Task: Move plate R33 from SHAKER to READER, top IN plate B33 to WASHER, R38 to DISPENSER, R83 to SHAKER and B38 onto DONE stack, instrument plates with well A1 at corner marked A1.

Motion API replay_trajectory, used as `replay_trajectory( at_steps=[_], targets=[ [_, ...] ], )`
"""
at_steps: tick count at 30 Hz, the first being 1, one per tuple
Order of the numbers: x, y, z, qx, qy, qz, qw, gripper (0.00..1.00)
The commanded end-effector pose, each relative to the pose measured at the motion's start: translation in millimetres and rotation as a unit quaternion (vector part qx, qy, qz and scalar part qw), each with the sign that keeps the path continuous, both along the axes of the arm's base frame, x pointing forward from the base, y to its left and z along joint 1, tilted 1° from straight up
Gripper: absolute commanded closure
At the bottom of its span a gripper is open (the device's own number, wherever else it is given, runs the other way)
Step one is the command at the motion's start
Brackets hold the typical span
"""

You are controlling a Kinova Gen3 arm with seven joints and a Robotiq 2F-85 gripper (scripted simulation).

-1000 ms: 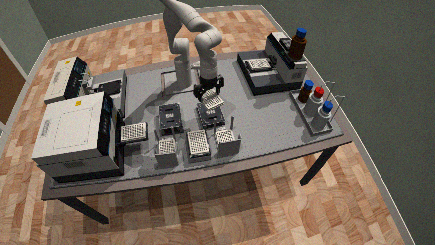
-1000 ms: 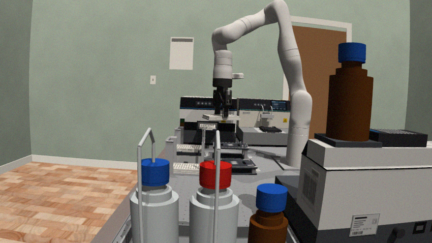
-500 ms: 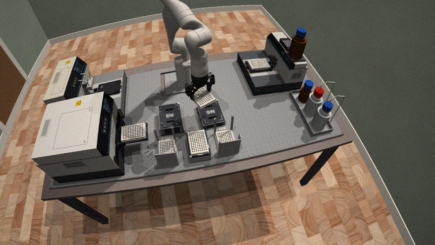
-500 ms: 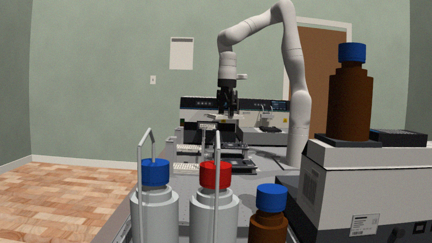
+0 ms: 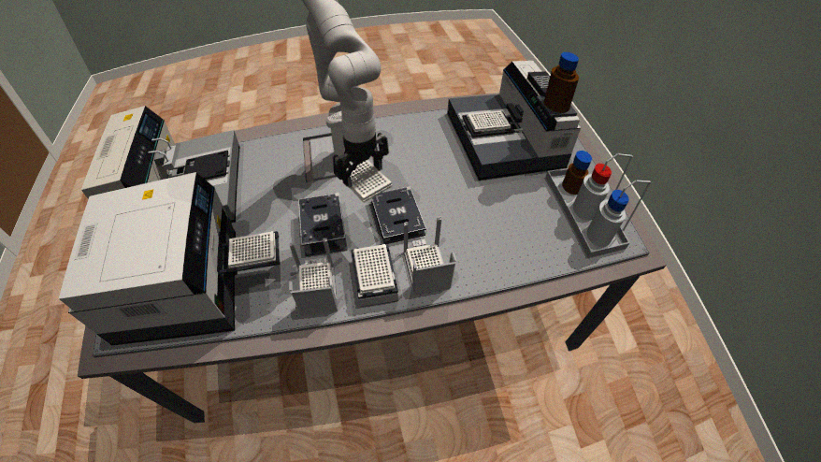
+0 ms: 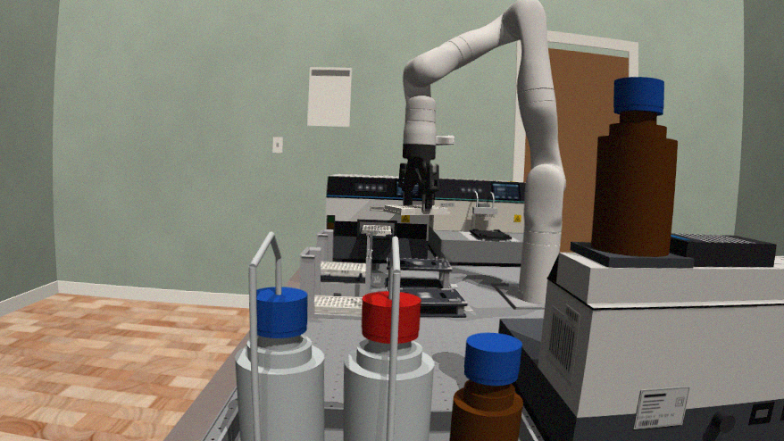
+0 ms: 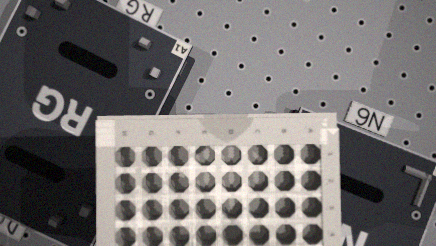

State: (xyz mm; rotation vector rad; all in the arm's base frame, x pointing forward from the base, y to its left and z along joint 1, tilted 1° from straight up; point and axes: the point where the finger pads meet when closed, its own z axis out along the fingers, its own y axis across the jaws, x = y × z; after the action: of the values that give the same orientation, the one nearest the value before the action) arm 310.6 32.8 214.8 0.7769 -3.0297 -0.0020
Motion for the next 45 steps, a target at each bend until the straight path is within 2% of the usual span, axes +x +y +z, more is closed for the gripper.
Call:
replay_trajectory(
  at_steps=[1,15,24,34,45],
  targets=[
    [-4.6,-13,0.6,0.003,-0.002,0.010,1.000,0.06],
    [-20.5,-50,0.8,0.003,-0.002,0.034,0.999,0.06],
    [-32.1,-78,1.0,0.003,-0.003,0.086,0.996,0.06],
    [-42.9,-102,1.2,0.003,-0.002,0.087,0.996,0.06],
    [-57.1,-136,1.4,0.003,-0.002,0.139,0.990,0.06]
  ],
)
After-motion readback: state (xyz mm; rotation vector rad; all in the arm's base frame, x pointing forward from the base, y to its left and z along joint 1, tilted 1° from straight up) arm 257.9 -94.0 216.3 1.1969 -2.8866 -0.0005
